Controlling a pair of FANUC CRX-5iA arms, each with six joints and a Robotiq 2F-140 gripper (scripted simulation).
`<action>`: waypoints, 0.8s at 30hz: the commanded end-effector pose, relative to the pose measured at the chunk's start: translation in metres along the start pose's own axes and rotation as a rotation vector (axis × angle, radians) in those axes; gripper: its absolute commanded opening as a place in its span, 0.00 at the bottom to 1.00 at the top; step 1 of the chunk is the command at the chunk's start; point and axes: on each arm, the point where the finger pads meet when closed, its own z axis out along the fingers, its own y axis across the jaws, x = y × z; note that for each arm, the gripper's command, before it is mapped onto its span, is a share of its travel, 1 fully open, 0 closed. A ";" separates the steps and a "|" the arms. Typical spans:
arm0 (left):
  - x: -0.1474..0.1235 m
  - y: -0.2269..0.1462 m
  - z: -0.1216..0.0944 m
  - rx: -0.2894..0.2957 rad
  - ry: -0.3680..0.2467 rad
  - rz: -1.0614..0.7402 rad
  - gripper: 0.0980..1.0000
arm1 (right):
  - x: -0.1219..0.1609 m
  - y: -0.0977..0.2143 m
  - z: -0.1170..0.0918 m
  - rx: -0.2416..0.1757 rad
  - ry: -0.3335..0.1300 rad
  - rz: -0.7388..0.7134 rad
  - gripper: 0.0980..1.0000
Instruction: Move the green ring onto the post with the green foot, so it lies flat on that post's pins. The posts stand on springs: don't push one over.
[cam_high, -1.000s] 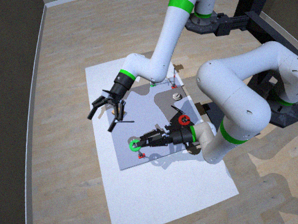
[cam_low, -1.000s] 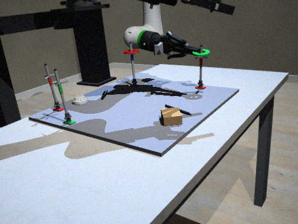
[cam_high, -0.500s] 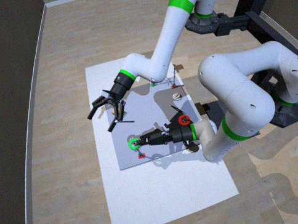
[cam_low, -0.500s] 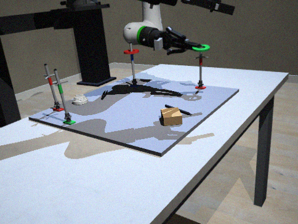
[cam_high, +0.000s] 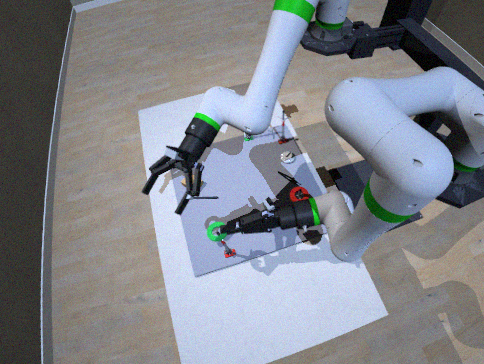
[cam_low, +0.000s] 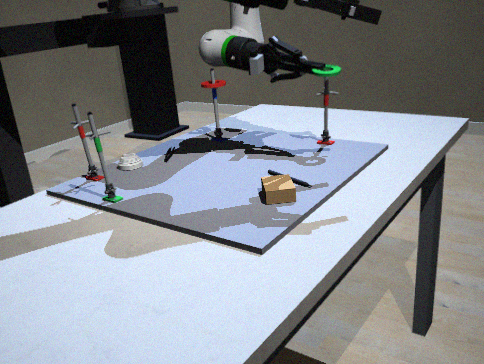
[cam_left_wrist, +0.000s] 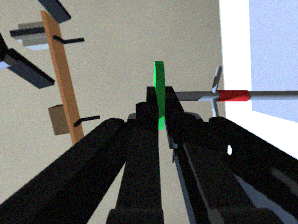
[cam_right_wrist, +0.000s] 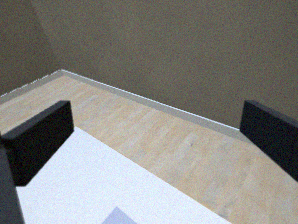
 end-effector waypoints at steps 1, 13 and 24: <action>0.000 -0.006 0.000 0.001 -0.001 0.000 0.00 | 0.003 0.000 0.000 0.001 0.003 -0.001 1.00; 0.000 -0.021 0.000 0.000 -0.002 0.000 0.00 | 0.003 0.000 0.000 0.001 0.003 -0.001 1.00; 0.005 -0.029 0.000 0.003 0.006 0.001 0.00 | 0.003 0.000 0.000 0.001 0.003 -0.001 1.00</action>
